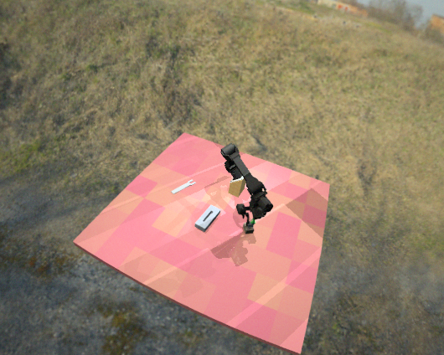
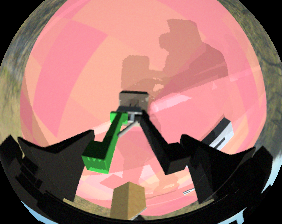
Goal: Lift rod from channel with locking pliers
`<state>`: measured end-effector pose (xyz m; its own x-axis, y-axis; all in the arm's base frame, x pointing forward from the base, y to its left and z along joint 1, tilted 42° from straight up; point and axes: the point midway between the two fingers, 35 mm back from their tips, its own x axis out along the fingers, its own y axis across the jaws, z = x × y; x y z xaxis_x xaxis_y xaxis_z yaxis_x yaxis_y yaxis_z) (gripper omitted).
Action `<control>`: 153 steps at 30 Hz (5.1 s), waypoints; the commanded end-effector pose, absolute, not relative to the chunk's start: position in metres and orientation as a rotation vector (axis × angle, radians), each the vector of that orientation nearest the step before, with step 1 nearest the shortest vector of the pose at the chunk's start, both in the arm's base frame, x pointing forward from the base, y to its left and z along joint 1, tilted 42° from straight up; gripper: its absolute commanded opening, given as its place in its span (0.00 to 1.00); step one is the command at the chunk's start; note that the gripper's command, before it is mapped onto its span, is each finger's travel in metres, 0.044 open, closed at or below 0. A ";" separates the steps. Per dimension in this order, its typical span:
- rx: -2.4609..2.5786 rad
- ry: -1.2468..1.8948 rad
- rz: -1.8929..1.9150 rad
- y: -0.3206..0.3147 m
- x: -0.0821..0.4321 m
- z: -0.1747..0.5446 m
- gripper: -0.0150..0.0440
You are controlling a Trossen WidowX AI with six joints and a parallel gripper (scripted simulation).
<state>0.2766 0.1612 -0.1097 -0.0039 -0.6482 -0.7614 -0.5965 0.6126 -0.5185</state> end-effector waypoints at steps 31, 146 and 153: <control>-1.048 1.678 -0.057 0.148 0.275 -0.124 0.95; -0.935 1.638 -0.182 0.144 0.299 -0.058 0.80; -0.901 1.628 -0.215 0.134 0.304 -0.048 0.80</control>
